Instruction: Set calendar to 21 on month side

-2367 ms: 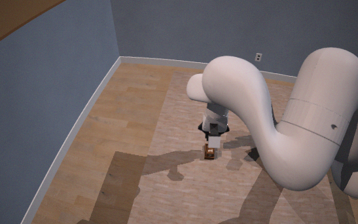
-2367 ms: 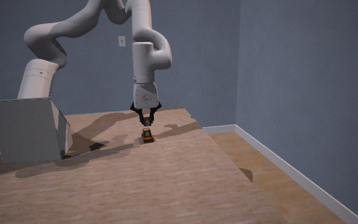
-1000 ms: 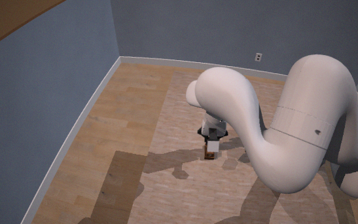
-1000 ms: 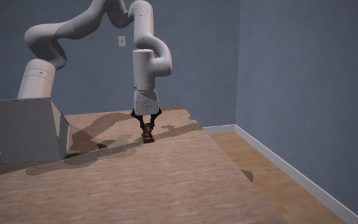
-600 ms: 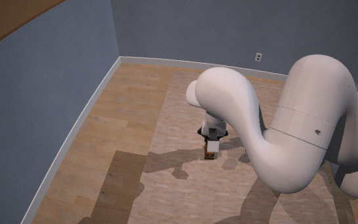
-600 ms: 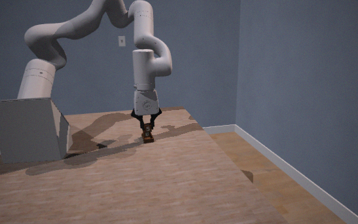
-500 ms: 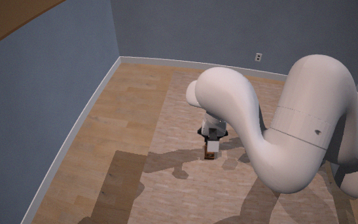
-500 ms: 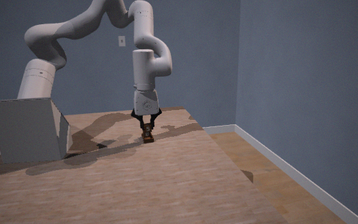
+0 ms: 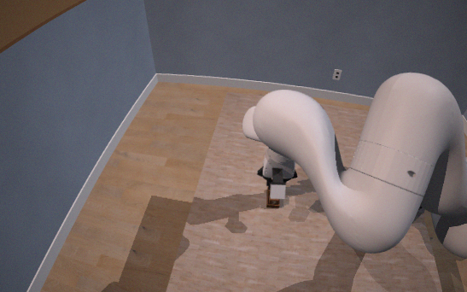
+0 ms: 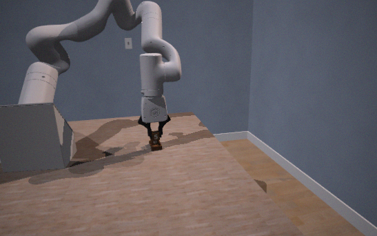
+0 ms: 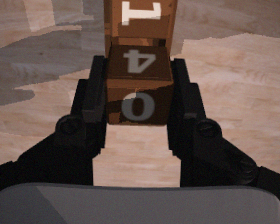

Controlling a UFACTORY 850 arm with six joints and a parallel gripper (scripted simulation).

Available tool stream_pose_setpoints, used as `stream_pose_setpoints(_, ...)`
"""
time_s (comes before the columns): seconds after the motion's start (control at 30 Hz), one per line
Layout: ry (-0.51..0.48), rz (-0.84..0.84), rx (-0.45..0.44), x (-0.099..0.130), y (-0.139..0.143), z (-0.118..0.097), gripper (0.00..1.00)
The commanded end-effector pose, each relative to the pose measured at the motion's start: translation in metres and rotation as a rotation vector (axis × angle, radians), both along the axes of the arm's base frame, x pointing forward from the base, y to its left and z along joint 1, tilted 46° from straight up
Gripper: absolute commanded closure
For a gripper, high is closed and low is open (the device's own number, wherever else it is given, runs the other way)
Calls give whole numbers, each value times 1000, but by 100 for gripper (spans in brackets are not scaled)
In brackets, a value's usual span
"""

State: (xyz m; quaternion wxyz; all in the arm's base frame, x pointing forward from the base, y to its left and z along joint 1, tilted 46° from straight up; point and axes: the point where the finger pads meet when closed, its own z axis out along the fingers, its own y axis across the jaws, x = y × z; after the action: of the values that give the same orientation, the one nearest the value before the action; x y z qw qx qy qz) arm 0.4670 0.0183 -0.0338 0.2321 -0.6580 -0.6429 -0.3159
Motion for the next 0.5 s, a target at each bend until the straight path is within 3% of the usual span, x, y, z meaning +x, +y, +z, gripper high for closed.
stream_pose_setpoints(0.0,-1,-1,0,1,1,-2,71)
stream_pose_setpoints(0.47,-1,-1,0,2,9,-9,71)
